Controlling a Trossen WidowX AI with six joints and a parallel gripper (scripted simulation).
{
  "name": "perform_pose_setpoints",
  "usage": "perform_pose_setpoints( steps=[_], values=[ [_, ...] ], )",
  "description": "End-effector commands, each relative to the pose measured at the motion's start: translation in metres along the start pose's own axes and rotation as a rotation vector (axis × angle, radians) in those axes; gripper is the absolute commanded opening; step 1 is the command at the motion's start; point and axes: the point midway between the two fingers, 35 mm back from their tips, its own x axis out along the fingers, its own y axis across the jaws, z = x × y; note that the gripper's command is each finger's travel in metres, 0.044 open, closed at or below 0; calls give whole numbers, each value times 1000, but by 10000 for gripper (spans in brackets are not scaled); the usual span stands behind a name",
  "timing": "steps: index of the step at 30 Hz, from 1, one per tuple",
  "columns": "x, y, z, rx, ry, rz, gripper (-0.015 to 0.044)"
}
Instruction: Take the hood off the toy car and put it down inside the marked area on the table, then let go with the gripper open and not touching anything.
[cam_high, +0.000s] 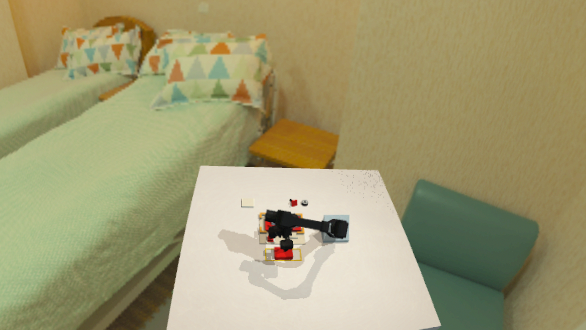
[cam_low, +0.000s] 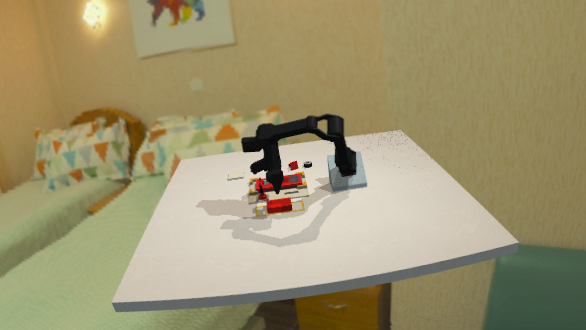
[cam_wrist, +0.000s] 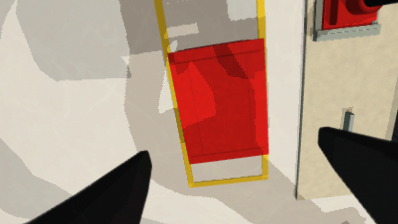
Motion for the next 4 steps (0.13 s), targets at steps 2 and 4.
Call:
perform_pose_setpoints(
  steps=[2, 4],
  values=[
    [-1, 0, 0, -4, -1, -3, 440],
    [-1, 0, 0, -4, -1, -3, 440]
  ],
)
